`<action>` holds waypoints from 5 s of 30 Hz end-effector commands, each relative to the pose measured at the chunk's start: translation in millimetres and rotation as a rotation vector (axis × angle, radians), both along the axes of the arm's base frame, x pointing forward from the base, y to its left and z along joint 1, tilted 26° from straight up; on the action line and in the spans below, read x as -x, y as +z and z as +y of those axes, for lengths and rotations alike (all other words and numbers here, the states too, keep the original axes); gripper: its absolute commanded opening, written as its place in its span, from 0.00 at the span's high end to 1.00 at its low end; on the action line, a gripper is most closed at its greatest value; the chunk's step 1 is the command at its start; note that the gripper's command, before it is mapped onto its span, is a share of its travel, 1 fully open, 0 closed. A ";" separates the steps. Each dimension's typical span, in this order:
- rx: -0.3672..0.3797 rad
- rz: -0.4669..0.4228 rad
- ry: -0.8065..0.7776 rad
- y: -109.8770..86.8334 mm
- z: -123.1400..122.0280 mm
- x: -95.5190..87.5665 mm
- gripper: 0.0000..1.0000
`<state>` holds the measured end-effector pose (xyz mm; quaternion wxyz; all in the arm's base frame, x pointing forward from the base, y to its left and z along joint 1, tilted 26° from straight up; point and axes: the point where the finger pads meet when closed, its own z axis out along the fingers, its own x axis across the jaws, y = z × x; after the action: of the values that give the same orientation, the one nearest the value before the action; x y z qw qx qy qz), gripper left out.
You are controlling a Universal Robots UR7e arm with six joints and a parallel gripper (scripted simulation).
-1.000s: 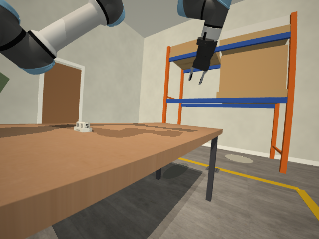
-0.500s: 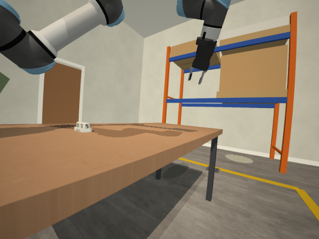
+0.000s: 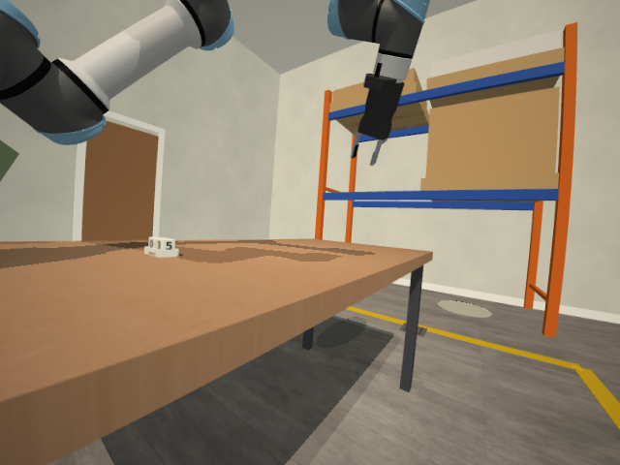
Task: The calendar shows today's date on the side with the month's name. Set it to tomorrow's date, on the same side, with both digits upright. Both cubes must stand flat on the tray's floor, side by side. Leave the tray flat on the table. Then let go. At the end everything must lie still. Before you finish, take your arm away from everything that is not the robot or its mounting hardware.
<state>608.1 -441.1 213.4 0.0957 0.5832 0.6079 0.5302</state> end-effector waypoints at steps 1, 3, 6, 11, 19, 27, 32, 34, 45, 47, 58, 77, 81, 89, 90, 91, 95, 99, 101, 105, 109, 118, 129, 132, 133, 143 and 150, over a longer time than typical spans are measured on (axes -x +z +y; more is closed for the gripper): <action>0.028 0.049 0.017 -0.4 35.8 12.1 0.00; 0.038 0.069 0.023 -1.7 49.7 18.0 0.00; 0.044 0.080 0.027 -2.5 57.0 21.2 0.00; 0.076 0.138 0.041 -8.4 97.0 40.5 0.00; 0.131 0.228 0.054 -22.8 158.7 75.5 0.00; 0.175 0.293 0.055 -37.7 203.3 105.2 0.00; 0.213 0.343 0.051 -51.9 237.3 130.5 0.00; 0.231 0.367 0.048 -59.5 253.3 143.3 0.00; 0.302 0.449 0.026 -91.5 308.4 192.4 0.00; 0.318 0.466 0.019 -99.2 319.6 203.4 0.00; 0.373 0.522 -0.009 -128.2 356.6 242.9 0.00; 0.407 0.553 -0.030 -147.0 376.6 267.0 0.00; 0.406 0.553 -0.029 -147.0 376.5 266.8 0.00; 0.406 0.553 -0.029 -146.8 376.3 266.6 0.00; 0.406 0.553 -0.029 -146.8 376.3 266.6 0.00; 0.406 0.553 -0.029 -146.8 376.3 266.6 0.00; 0.411 0.550 -0.023 -147.4 376.5 266.7 0.00; 0.428 0.538 0.001 -149.3 377.2 267.0 0.00; 0.444 0.526 0.021 -150.5 377.1 266.9 0.00; 0.493 0.491 0.080 -153.6 376.9 266.6 0.00; 0.525 0.466 0.120 -155.6 376.8 266.3 0.00; 0.673 0.350 0.304 -164.4 376.4 264.4 0.00; 0.816 0.228 0.489 -172.2 377.0 261.6 0.00; 0.851 0.197 0.535 -173.9 377.8 260.7 0.00; 0.868 0.182 0.557 -174.7 378.0 260.2 0.00; 0.974 0.081 0.699 -179.9 378.7 257.5 0.00; 1.076 -0.024 0.843 -184.3 382.3 254.1 0.00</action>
<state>352.2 -62.3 33.7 0.1523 0.2342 0.9468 0.1599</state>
